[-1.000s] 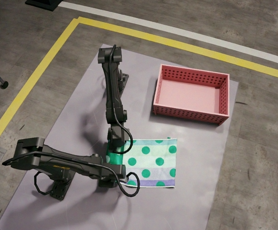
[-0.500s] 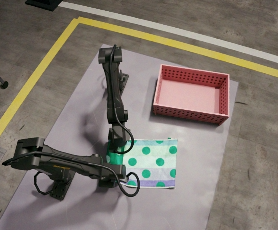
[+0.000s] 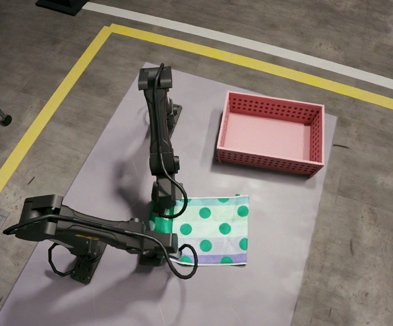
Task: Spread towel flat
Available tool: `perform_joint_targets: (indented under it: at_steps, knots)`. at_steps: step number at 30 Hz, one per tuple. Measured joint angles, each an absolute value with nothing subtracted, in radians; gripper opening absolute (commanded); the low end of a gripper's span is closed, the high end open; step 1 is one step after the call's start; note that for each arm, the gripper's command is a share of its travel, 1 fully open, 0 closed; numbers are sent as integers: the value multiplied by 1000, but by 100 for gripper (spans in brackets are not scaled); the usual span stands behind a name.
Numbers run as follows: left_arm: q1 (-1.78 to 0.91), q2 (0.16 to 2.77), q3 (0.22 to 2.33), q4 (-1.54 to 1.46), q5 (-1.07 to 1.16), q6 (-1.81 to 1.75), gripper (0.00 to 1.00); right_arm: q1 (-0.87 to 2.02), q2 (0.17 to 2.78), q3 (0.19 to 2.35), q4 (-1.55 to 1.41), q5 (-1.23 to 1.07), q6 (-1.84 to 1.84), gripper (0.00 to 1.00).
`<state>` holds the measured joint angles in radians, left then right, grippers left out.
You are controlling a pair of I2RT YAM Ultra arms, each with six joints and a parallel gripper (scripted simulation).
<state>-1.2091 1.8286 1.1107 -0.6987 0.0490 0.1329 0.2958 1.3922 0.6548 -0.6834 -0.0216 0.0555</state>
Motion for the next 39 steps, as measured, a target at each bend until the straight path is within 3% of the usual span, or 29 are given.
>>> perform_joint_targets:
  at_steps: [9, 10, 39]
  knots:
    - [-1205, 1829, 1111, -702, 49, 136, 0, 296, 1392, 655, -683, -22, 56, 0]
    - [-1205, 1829, 1111, -702, 49, 136, 34, 296, 1392, 655, -683, -22, 56, 0]
    - [-1177, 1835, 1133, -736, 54, 161, 34, 296, 1392, 655, -683, -22, 56, 0]
